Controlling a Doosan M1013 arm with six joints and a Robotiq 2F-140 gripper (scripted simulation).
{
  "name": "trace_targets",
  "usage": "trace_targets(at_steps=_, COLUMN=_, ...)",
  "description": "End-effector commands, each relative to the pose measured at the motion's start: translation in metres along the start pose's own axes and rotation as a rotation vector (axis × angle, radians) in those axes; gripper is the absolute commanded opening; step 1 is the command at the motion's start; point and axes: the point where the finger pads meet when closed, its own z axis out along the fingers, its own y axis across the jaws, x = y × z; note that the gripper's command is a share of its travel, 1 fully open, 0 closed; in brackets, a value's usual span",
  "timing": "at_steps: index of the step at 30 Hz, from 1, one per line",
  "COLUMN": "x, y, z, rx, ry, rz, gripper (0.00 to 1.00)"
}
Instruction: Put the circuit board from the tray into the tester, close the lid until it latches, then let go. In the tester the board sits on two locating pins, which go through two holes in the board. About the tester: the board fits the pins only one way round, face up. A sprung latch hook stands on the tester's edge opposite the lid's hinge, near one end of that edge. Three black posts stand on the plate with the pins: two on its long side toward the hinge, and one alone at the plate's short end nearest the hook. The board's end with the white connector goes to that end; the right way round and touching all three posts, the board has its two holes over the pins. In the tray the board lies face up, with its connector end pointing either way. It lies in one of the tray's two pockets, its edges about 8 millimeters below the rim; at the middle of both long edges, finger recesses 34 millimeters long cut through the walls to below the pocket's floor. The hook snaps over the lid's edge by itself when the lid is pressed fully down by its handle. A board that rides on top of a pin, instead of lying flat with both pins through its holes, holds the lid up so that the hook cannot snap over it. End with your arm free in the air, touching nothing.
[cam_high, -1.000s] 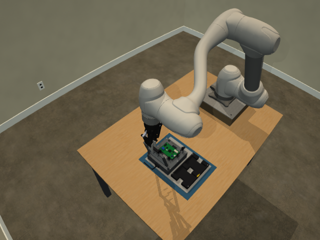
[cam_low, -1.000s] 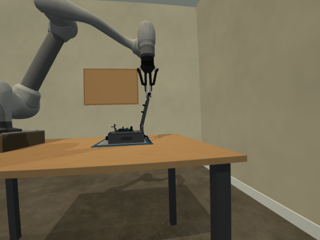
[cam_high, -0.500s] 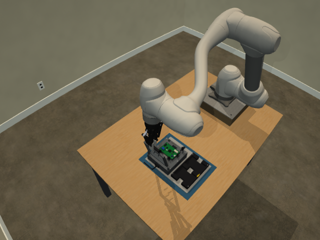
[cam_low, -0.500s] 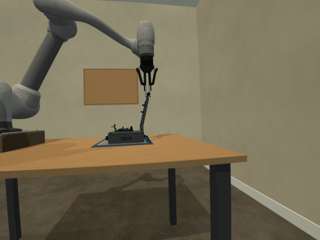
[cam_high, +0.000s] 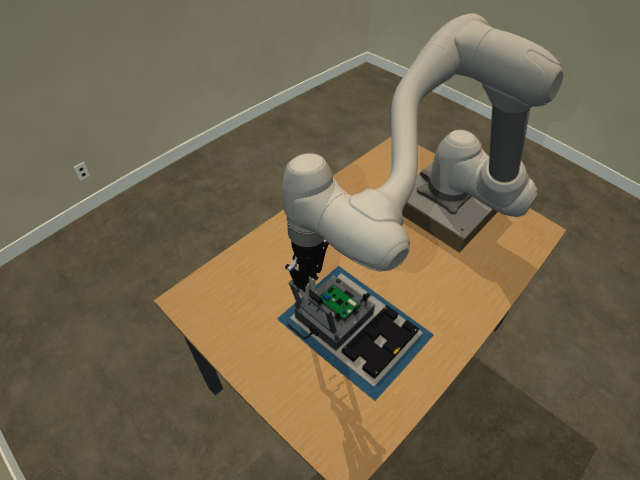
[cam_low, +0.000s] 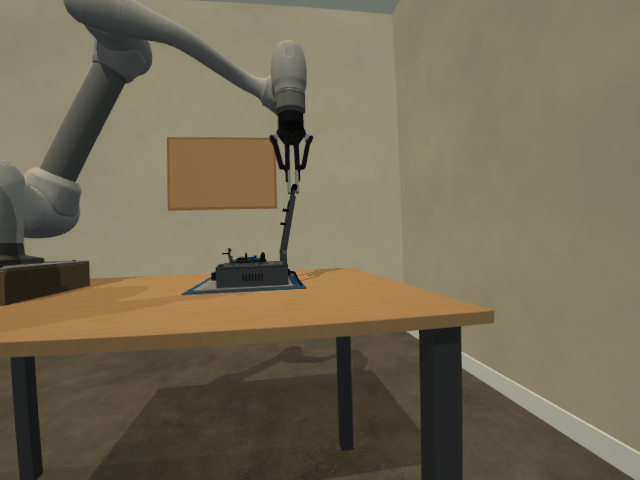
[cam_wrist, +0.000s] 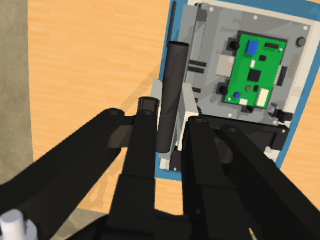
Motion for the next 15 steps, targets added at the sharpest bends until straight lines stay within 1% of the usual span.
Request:
trace_targets(at_steps=1, x=-0.002, y=0.008, z=0.001, rx=-0.008, ry=-0.004, rz=0.003, gripper=0.00)
trace_targets(at_steps=15, x=-0.002, y=0.019, z=0.000, rx=-0.008, ry=-0.004, rz=0.003, gripper=0.00)
